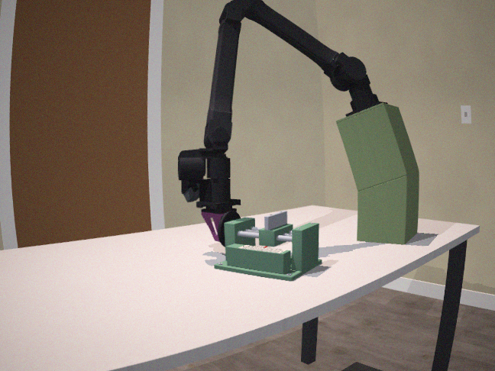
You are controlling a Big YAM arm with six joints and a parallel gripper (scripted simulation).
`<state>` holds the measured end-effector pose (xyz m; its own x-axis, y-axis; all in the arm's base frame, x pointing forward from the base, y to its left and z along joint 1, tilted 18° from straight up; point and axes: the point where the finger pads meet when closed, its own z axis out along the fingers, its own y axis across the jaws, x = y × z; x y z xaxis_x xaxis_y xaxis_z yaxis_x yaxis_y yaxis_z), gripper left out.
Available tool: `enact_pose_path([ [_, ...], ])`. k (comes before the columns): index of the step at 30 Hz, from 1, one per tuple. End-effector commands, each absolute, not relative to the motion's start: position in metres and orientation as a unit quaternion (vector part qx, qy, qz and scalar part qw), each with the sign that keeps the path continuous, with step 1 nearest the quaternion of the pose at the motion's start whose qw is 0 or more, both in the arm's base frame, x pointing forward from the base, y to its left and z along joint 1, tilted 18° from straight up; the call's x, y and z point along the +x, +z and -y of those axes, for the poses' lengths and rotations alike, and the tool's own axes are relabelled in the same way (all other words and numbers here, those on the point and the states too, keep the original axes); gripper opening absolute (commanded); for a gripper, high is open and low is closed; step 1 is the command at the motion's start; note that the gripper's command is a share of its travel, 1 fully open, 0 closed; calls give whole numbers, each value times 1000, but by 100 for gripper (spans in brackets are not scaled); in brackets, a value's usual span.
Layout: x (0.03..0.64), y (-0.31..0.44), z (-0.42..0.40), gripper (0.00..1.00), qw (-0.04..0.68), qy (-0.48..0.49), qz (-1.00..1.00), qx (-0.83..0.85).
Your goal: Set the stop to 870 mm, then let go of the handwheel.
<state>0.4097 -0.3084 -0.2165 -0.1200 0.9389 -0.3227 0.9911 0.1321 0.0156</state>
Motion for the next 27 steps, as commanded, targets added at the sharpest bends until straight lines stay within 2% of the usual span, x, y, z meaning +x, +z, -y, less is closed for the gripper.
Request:
enact_pose_path([
  [1, 393, -203, 320, 6, 128, -112, -736, 655],
  [14, 378, -205, 313, 6, 115, -114, -739, 654],
  [27, 380, -172, 309, 6, 125, -112, -732, 660],
])
